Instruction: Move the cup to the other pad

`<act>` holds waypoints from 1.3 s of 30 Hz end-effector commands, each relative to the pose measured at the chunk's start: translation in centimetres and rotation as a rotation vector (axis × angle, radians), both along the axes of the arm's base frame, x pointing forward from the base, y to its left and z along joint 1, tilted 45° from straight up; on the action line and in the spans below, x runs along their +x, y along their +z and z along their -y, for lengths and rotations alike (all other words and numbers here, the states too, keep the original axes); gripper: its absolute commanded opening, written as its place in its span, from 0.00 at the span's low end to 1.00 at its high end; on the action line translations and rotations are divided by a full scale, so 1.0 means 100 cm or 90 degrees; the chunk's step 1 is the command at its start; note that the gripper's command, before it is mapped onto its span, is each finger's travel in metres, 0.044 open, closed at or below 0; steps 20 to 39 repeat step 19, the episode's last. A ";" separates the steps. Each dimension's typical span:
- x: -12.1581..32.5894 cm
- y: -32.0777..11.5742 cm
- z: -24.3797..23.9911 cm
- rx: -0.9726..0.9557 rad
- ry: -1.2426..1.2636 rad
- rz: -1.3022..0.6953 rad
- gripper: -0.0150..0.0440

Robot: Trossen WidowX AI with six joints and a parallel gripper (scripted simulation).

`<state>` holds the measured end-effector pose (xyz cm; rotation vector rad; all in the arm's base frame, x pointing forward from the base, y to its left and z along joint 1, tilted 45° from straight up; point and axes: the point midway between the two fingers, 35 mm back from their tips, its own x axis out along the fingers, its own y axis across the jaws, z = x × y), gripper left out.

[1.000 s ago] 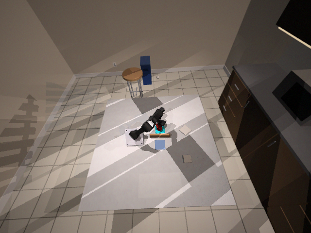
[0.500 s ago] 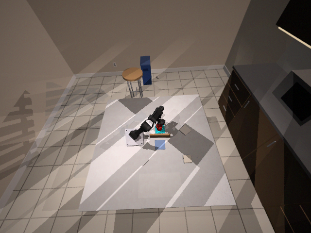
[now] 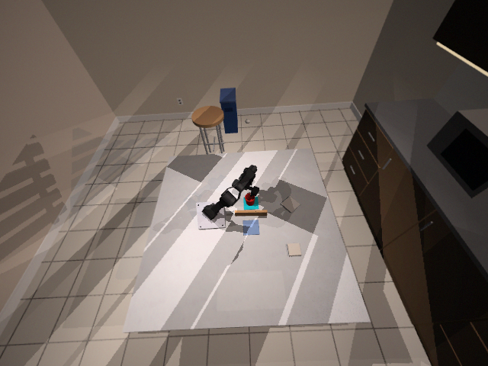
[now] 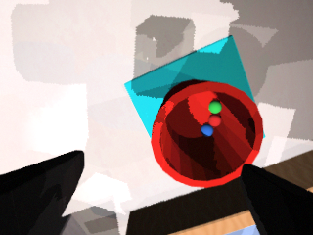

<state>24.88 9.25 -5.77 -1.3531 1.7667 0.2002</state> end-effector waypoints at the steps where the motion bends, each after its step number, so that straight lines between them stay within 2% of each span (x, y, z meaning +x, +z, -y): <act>1: 0.003 0.013 -0.015 0.007 -0.001 0.007 1.00; 10: 0.001 0.038 -0.037 0.009 -0.002 0.008 1.00; 39: 0.000 0.034 -0.034 0.006 0.002 0.006 1.00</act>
